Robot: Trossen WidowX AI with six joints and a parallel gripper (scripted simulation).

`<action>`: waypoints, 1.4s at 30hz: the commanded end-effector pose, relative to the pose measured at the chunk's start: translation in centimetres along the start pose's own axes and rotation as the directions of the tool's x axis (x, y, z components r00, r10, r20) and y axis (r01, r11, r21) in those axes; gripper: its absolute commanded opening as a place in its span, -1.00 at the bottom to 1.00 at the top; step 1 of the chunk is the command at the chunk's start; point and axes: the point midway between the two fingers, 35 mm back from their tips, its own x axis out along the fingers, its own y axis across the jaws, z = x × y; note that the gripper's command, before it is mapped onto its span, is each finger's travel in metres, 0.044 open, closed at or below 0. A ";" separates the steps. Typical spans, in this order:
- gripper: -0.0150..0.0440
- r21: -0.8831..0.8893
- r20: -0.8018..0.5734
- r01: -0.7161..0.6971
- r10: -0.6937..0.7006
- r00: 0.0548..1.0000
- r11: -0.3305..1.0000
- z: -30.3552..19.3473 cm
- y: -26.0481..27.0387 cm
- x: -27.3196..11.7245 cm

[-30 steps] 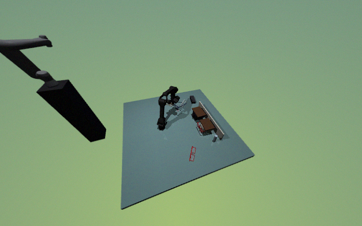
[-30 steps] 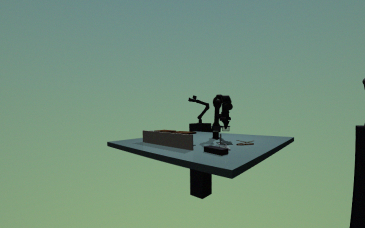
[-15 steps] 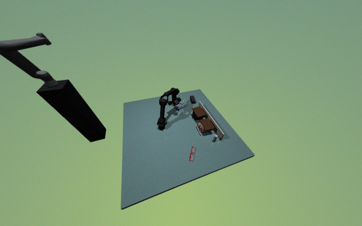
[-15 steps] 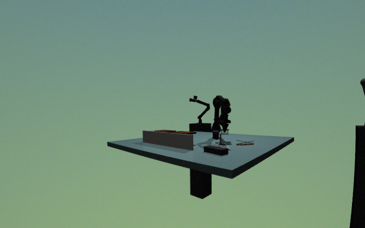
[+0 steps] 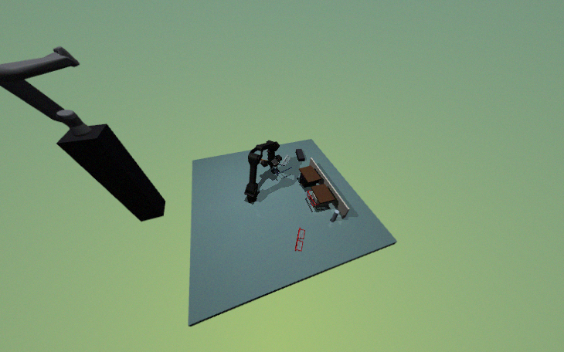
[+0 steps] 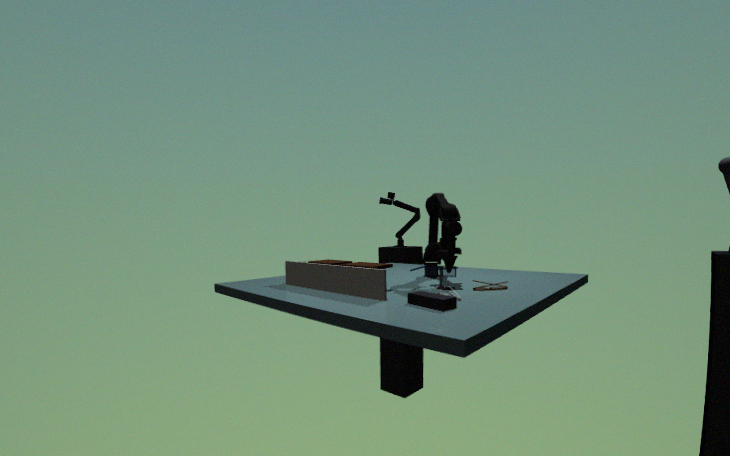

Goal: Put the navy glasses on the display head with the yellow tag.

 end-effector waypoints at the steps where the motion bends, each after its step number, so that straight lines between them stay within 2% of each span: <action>1: -0.49 0.003 -0.001 0.002 -0.002 1.000 1.000 0.3 -0.3 0.0; 42: -0.49 0.003 0.000 0.003 -0.003 1.000 1.000 2.1 -1.8 0.1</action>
